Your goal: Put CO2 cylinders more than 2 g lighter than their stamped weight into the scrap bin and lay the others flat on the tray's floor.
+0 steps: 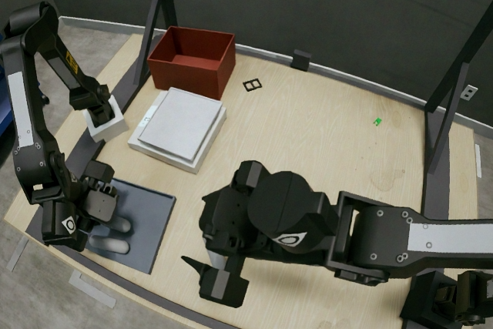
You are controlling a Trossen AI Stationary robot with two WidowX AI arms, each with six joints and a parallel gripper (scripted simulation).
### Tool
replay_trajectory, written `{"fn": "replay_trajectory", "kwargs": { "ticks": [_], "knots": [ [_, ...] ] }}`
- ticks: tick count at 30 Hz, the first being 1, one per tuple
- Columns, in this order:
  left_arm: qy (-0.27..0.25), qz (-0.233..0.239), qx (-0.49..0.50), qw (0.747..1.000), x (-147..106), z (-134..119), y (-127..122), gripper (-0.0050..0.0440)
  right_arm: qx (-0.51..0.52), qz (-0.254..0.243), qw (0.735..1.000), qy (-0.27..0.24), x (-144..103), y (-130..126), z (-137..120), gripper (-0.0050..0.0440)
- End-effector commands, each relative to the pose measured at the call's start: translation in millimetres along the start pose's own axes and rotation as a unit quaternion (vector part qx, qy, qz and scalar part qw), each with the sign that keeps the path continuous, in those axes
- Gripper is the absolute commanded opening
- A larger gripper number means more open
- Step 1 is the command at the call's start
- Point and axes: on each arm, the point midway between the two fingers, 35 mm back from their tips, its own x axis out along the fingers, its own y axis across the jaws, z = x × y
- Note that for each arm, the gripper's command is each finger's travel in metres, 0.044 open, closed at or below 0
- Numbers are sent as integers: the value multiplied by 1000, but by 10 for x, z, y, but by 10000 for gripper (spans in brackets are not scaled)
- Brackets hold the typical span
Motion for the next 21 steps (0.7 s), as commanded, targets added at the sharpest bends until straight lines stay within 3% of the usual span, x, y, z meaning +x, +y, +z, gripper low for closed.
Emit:
{"fn": "replay_trajectory", "kwargs": {
  "ticks": [1, 11, 21],
  "knots": [
    [-12, 0, -1, 1000, -44, 93, 4, 440, -1, -5, 1000, -5, 44, -39, 5, -50],
    [-12, 0, -1, 1000, -44, 93, 4, 440, 0, -15, 1000, -9, -1, -75, 29, -50],
    [-12, 0, -1, 1000, -44, 93, 4, 440, -1, -5, 1000, -4, 209, 27, -22, -50]
  ]
}}
